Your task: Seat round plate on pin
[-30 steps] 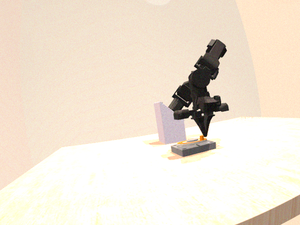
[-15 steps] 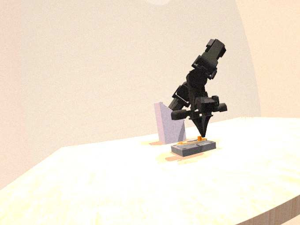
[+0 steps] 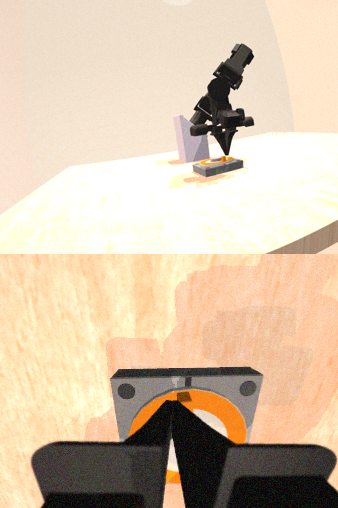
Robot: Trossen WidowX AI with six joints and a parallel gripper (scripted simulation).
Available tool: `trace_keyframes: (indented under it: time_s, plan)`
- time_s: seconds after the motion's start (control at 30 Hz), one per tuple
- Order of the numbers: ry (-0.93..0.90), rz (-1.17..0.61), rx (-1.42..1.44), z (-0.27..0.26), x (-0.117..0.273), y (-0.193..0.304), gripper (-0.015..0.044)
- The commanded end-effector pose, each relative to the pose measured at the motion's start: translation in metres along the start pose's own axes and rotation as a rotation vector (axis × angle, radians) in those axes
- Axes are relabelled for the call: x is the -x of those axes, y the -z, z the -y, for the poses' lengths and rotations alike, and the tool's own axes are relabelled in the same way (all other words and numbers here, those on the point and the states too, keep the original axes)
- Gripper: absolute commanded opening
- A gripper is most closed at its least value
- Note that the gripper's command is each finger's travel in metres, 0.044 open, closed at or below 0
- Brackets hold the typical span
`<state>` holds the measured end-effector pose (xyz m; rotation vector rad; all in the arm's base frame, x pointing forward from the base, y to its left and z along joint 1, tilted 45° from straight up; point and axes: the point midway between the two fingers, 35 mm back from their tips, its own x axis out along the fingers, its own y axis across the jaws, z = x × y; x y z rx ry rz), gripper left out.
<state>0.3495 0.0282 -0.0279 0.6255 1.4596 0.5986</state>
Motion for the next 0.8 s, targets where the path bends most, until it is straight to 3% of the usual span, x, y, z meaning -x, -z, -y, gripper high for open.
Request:
trace_keyframes:
  time_s: [0.0, 0.17, 0.77]
  plan:
    - [0.005, 0.004, 0.001, 0.002, 0.015, -0.001, 0.0]
    - [0.006, 0.004, 0.001, 0.002, 0.04, 0.002, 0.0]
    - [0.0, -0.001, -0.012, 0.004, 0.033, 0.003, 0.0]
